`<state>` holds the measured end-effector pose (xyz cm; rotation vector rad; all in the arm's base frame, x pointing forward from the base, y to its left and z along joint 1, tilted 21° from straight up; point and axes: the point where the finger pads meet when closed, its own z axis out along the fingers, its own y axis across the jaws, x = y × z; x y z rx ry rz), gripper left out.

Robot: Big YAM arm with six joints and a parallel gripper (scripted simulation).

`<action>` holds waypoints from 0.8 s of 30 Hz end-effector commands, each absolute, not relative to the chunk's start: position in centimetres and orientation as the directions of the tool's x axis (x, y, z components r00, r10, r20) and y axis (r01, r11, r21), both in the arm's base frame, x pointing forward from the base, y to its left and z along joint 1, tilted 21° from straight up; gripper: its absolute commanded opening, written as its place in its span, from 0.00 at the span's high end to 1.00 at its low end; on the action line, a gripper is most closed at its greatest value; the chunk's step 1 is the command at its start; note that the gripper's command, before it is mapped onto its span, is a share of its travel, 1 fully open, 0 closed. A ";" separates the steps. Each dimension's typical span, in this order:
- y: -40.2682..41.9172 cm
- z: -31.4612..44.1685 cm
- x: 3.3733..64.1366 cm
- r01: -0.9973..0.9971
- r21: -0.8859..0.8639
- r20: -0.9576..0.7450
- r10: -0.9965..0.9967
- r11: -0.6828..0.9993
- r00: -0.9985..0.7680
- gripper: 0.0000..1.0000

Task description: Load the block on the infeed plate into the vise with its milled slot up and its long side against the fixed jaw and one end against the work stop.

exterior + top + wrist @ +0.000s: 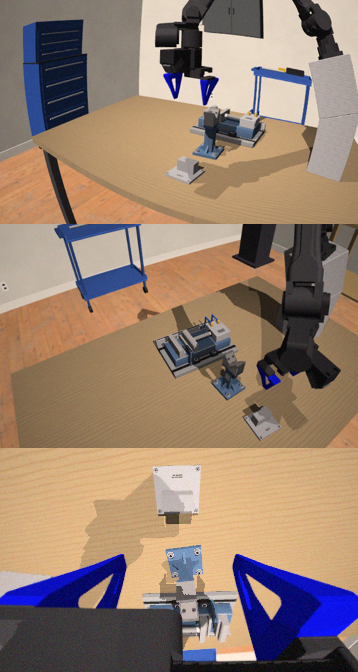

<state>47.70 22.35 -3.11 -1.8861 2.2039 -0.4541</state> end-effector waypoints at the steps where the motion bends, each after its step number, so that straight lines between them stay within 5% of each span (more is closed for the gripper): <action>1: 23.1 -1.9 47.1 -0.926 -0.367 0.053 -0.992 0.089 -0.117 0.00; 2: 23.1 -1.9 47.1 -0.926 -0.367 0.053 -0.992 0.089 -0.117 0.19; 24: 23.1 -1.9 47.1 -0.926 -0.367 0.052 -0.991 0.093 -0.120 0.19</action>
